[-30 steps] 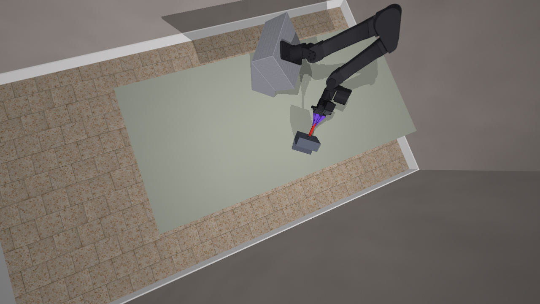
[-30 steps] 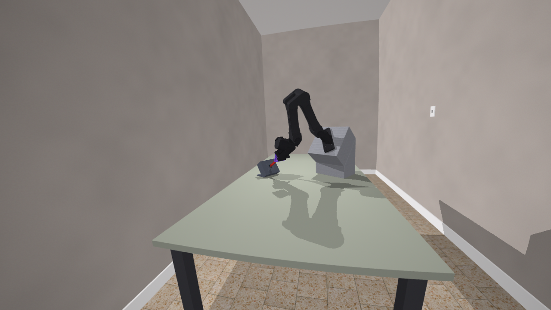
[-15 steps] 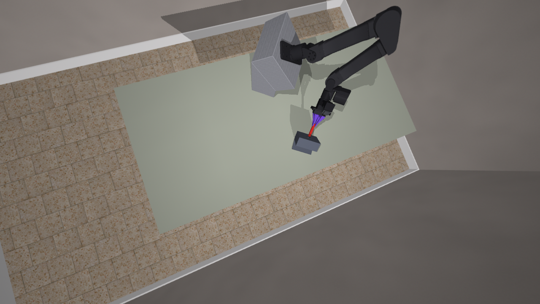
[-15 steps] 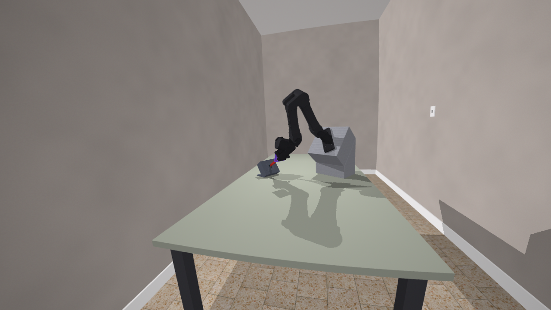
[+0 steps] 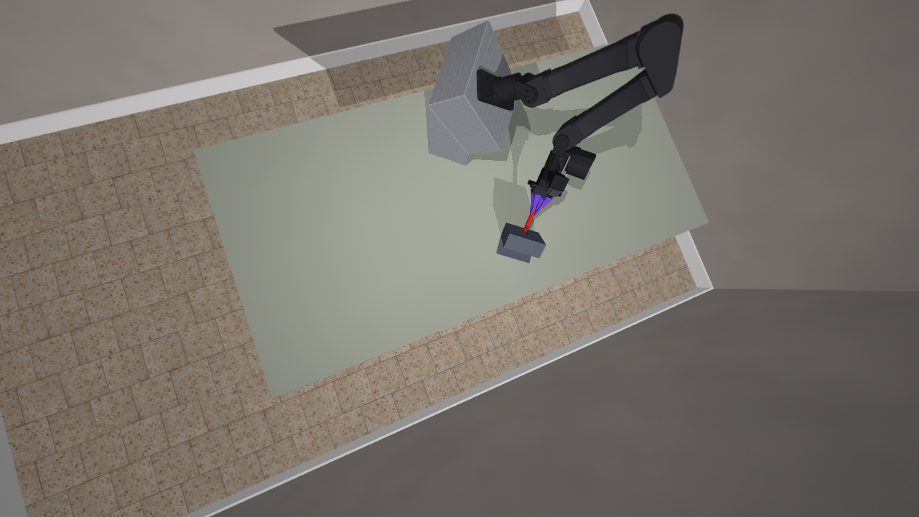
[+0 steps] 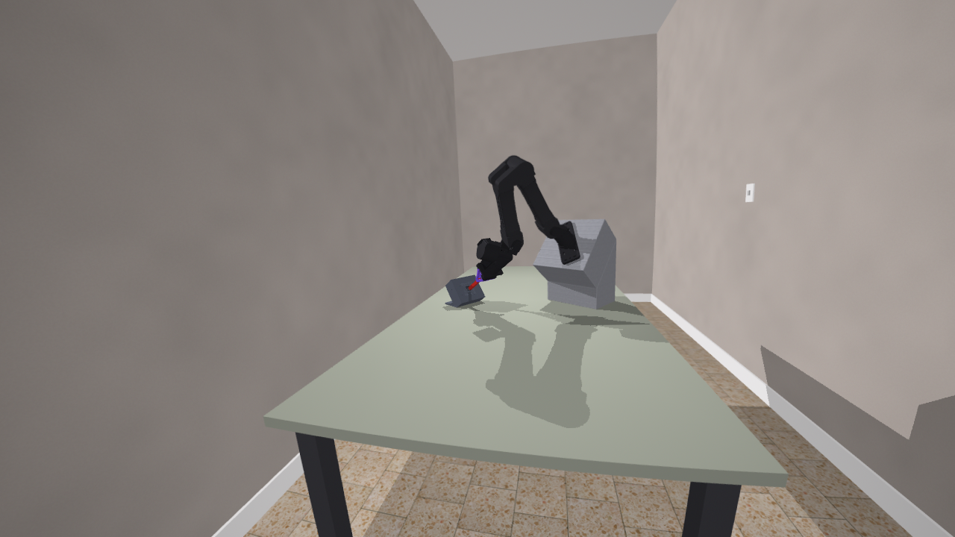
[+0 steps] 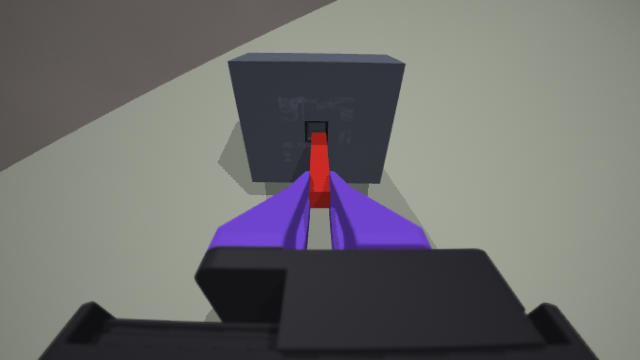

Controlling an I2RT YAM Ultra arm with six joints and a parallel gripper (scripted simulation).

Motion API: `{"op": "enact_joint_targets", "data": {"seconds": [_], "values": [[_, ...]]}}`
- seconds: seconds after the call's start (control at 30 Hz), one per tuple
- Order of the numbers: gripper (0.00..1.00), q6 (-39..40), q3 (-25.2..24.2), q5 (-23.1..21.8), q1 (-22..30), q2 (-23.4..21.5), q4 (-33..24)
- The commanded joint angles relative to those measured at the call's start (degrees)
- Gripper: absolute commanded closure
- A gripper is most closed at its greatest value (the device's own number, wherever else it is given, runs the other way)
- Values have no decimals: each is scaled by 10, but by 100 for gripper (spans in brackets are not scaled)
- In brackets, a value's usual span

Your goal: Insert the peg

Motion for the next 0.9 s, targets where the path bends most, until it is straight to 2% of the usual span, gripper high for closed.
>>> {"op": "enact_joint_targets", "data": {"seconds": [0.0, 0.87], "values": [[100, 5, -5, 21, 6, -21, -17], [100, 17, -37, 43, 29, -84, -55]]}}
